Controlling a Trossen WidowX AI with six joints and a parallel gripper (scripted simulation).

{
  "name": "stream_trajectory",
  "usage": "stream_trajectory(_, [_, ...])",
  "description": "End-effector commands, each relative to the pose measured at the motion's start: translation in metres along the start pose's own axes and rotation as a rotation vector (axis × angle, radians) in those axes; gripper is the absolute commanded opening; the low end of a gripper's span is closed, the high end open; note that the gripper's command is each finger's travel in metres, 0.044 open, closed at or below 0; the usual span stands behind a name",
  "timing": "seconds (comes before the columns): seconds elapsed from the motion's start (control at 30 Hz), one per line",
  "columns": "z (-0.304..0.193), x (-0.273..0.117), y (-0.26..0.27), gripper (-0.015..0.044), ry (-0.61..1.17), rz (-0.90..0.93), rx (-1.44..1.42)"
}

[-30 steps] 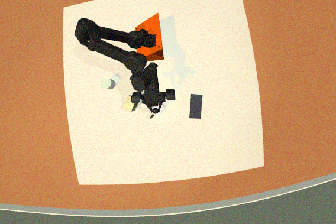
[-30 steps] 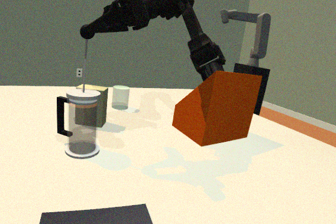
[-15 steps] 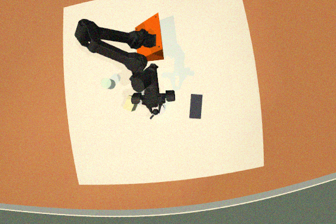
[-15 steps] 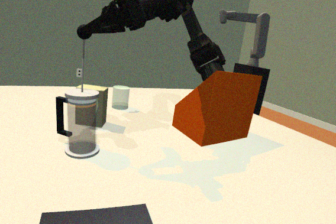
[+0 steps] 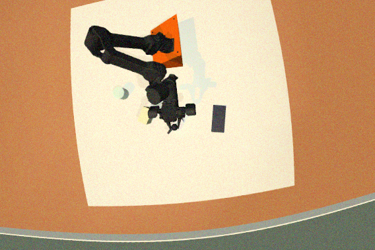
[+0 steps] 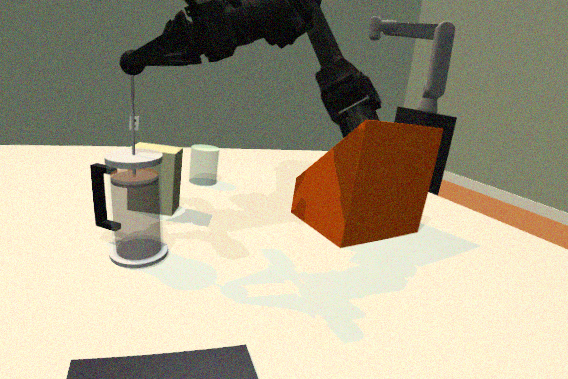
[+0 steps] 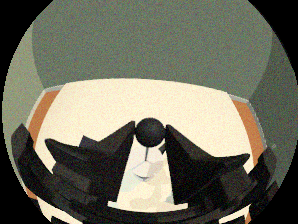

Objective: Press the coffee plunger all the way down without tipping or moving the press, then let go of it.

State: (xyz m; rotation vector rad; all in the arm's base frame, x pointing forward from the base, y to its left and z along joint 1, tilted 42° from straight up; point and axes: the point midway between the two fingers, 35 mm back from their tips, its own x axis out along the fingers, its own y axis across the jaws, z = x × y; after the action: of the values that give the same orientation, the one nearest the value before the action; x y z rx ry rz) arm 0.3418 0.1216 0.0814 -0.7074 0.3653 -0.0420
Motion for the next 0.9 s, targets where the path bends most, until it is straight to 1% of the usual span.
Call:
stream_trajectory(0.0, [-0.025,0.007,0.002,0.0119,0.051,0.002,-0.031])
stream_trajectory(0.87, [-0.059,0.034,0.0,0.0119,0.048,0.0,-0.033])
